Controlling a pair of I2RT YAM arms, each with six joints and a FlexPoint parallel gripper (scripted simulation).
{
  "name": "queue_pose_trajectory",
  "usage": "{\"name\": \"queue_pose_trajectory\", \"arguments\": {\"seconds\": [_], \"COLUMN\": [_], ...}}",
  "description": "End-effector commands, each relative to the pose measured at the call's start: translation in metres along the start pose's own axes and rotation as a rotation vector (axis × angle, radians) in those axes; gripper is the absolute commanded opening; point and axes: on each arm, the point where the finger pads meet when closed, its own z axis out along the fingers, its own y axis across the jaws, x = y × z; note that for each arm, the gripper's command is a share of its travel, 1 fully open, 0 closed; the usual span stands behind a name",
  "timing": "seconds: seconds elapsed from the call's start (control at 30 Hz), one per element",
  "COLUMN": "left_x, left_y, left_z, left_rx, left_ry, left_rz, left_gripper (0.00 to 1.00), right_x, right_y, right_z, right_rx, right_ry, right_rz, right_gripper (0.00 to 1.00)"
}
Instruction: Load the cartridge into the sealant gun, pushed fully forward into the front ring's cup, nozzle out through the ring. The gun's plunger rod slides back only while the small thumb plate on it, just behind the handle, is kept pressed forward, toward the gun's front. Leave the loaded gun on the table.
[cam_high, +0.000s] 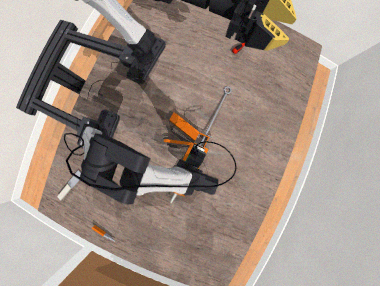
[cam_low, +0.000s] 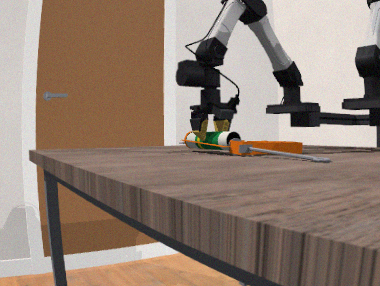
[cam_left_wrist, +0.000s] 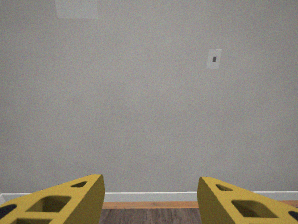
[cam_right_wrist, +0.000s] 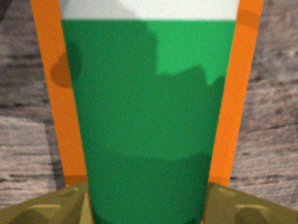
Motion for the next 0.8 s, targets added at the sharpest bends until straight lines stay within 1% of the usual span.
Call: {"name": "queue_pose_trajectory", "arguments": {"seconds": [0.0,0.1,0.13,0.23,0.37,0.43,0.47,0.53,0.57,0.7,0.77], "left_x": [0.003,0.003,0.003,0.003,0.003,0.003,0.003,0.003,0.003,0.003,0.003], "left_y": [-0.001,-0.001,-0.001,-0.001,-0.001,-0.001,-0.001,-0.001,-0.001,-0.001,-0.001], "left_z": [-0.004,-0.004,-0.004,-0.004,-0.004,-0.004,-0.004,-0.004,-0.004,-0.004,-0.004], "left_rx": [0.006,0.006,0.006,0.006,0.006,0.006,0.006,0.006,0.006,0.006,0.006], "left_ry": [0.017,0.017,0.017,0.017,0.017,0.017,0.017,0.017,0.017,0.017,0.017], "left_rz": [-0.012,-0.012,-0.012,-0.012,-0.012,-0.012,-0.012,-0.012,-0.012,-0.012,-0.012], "left_gripper": [0.52,0.52,0.52,0.52,0.52,0.52,0.52,0.52,0.52,0.52,0.52], "right_x": [-0.007,-0.007,-0.005,-0.004,-0.004,-0.003,-0.004,0.004,0.005,-0.001,0.003], "right_y": [-0.031,-0.03,-0.025,-0.014,-0.017,-0.013,-0.017,-0.008,-0.011,-0.015,-0.01], "right_z": [-0.027,-0.027,-0.021,-0.016,-0.015,-0.007,-0.009,-0.005,-0.007,-0.007,-0.01], "right_rx": [0.117,0.115,0.098,0.087,0.099,0.082,0.09,0.067,0.075,0.081,0.08], "right_ry": [0.01,0.011,0.019,0.031,0.045,0.054,0.049,0.048,0.048,0.039,0.045], "right_rz": [0.006,0.005,0.007,0.004,0.005,0.004,-0.005,-0.001,-0.004,-0.008,-0.008], "right_gripper": [0.0,0.0,0.0,0.0,0.0,0.0,0.0,0.0,0.0,0.0,0.0]}}
